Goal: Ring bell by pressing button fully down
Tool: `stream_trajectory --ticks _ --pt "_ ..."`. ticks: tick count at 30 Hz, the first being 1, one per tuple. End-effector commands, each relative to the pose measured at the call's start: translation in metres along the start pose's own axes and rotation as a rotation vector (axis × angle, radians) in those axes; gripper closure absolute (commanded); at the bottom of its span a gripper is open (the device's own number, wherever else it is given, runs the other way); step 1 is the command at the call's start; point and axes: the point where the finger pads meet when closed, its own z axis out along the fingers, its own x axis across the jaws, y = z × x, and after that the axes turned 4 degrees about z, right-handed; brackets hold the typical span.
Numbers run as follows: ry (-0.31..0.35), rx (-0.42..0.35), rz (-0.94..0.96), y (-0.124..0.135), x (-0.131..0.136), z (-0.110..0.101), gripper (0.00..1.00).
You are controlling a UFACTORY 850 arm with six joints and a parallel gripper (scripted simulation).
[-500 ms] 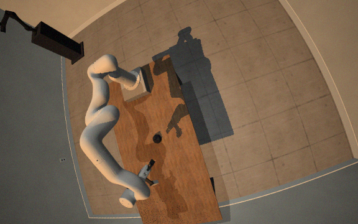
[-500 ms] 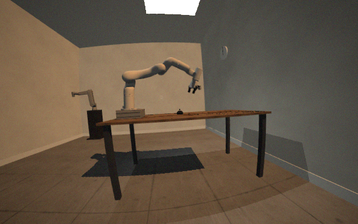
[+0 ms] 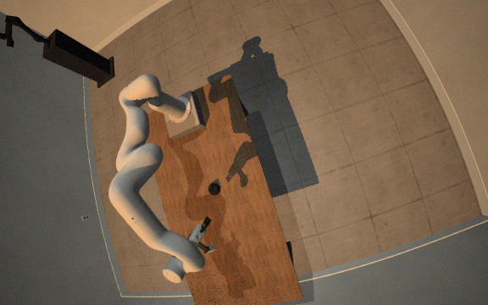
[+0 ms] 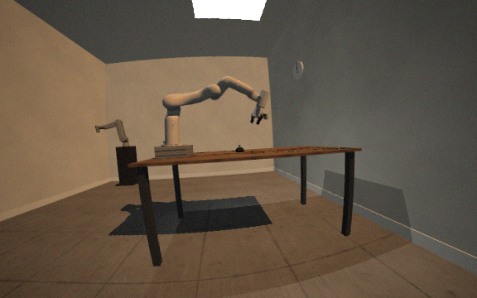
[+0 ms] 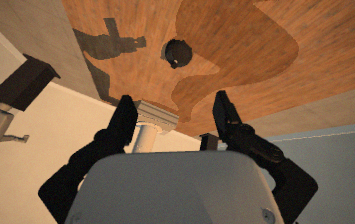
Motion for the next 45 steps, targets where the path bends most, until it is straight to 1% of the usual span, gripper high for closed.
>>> stream_trajectory --ticks 1,5,7,9,11,12,13,15,16,19,21,23,24,26,27,28,29,31,32,33,34,36,38,40,43,45 --pt "0.001 0.002 0.000 0.000 0.000 -0.002 0.00" --pt "0.004 0.005 0.005 -0.001 0.000 0.000 0.00" --pt "0.015 0.013 0.023 -0.002 0.001 0.004 0.00" --pt "0.036 0.029 0.055 -0.003 0.003 0.013 0.00" --pt "0.064 0.054 0.100 -0.002 0.005 0.027 0.00" --pt "0.064 0.054 0.100 -0.002 0.005 0.027 0.00" --pt "0.081 0.070 0.126 -0.001 0.005 0.035 0.00" --pt "0.081 0.070 0.126 -0.001 0.005 0.035 0.00" --pt "0.098 0.087 0.152 0.001 0.006 0.044 0.00" --pt "0.098 0.087 0.152 0.001 0.006 0.044 0.00" --pt "0.132 0.128 0.206 0.010 0.005 0.065 0.00" --pt "0.132 0.128 0.206 0.010 0.005 0.065 0.00" --pt "0.148 0.151 0.232 0.017 0.003 0.076 0.00" --pt "0.148 0.151 0.232 0.017 0.003 0.076 0.00" --pt "0.162 0.174 0.256 0.024 0.001 0.087 0.00" --pt "0.162 0.174 0.256 0.024 0.001 0.087 0.00" --pt "0.174 0.198 0.279 0.033 -0.001 0.099 0.00" --pt "0.174 0.198 0.279 0.033 -0.001 0.099 0.00" --pt "0.183 0.221 0.299 0.042 -0.004 0.109 0.00" --pt "0.183 0.221 0.299 0.042 -0.004 0.109 0.00" --pt "0.191 0.243 0.317 0.052 -0.007 0.119 0.00" --pt "0.191 0.243 0.317 0.052 -0.007 0.119 0.00" --pt "0.200 0.283 0.346 0.071 -0.014 0.137 0.00" --pt "0.200 0.283 0.346 0.071 -0.014 0.137 0.00" --pt "0.204 0.323 0.373 0.092 -0.023 0.154 0.00" --pt "0.204 0.331 0.378 0.097 -0.025 0.157 0.00"
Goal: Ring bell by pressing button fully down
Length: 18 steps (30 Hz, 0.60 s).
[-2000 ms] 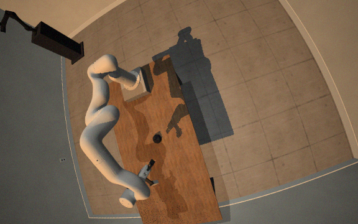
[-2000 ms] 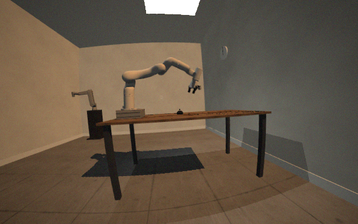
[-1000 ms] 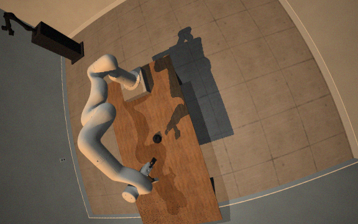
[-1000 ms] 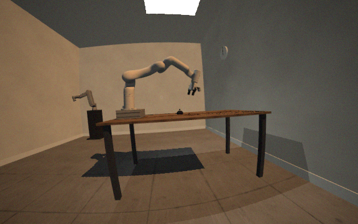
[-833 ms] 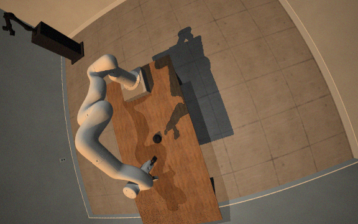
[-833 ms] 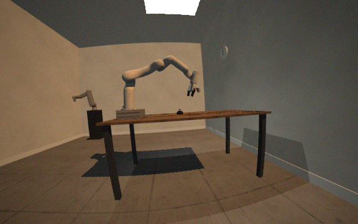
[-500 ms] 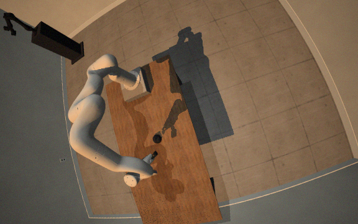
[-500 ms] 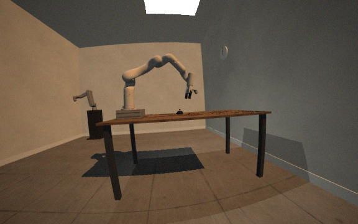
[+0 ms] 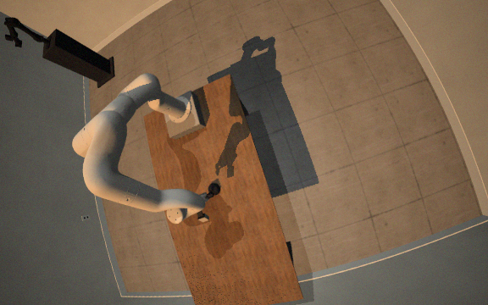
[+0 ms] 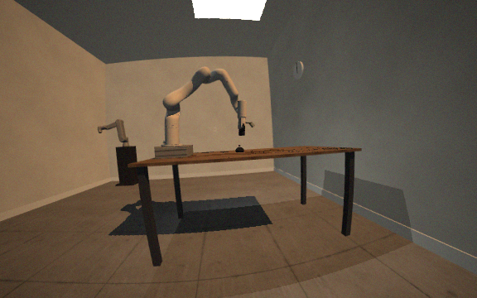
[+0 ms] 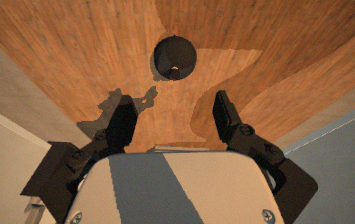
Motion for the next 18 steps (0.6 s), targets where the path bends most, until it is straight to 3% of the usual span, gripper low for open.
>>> stream_trajectory --ticks 1,9,10,18 --pt "0.009 0.060 0.030 0.0228 -0.0020 0.0071 0.00" --pt "0.008 0.064 0.033 0.0258 -0.0023 0.0080 0.00" --pt "0.008 0.064 0.033 0.0258 -0.0023 0.0080 1.00" --pt "0.008 0.064 0.033 0.0258 -0.0023 0.0080 1.00"
